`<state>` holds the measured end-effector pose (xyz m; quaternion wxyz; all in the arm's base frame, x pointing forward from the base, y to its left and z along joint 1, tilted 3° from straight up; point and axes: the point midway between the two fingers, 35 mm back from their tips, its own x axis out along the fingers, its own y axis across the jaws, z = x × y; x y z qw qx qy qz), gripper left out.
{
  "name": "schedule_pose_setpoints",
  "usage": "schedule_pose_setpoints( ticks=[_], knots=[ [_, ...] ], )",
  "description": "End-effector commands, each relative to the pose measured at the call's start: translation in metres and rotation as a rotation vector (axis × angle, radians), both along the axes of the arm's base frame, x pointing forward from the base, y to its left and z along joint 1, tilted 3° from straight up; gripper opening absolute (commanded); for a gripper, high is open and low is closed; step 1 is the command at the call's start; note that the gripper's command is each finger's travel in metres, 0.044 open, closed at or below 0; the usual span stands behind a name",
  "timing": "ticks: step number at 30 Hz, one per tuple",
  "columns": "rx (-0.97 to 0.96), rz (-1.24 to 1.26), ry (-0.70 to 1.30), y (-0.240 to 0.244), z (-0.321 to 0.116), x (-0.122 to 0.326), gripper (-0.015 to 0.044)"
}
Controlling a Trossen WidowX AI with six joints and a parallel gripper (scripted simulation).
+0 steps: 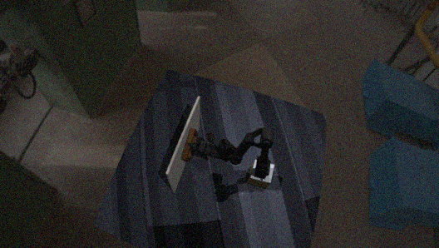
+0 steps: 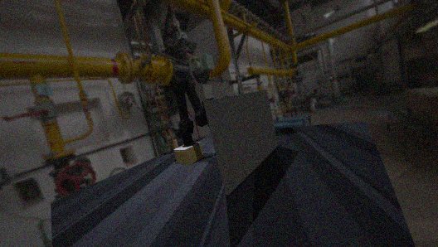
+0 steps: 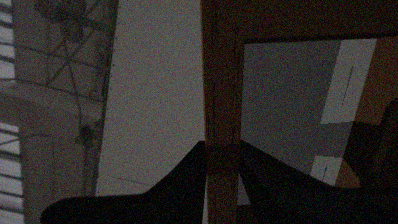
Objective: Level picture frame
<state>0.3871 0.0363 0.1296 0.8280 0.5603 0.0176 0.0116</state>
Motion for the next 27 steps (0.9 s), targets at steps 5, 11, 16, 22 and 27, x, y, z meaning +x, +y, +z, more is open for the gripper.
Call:
schedule_pose_setpoints(
  ticks=[5,11,16,22,27],
  knots=[
    [0.005,0.000,-0.010,-0.0004,0.0038,0.0002,0.0000],
    [0.005,0.000,-0.010,-0.0009,0.0044,0.0002,0.0000],
    [0.005,0.000,-0.010,-0.0013,0.0046,0.0002,0.0000],
    [0.005,0.000,-0.010,-0.0019,0.0049,0.0002,0.0000],
    [0.005,0.000,-0.010,-0.0028,0.0052,0.0003,0.0000]
  ],
)
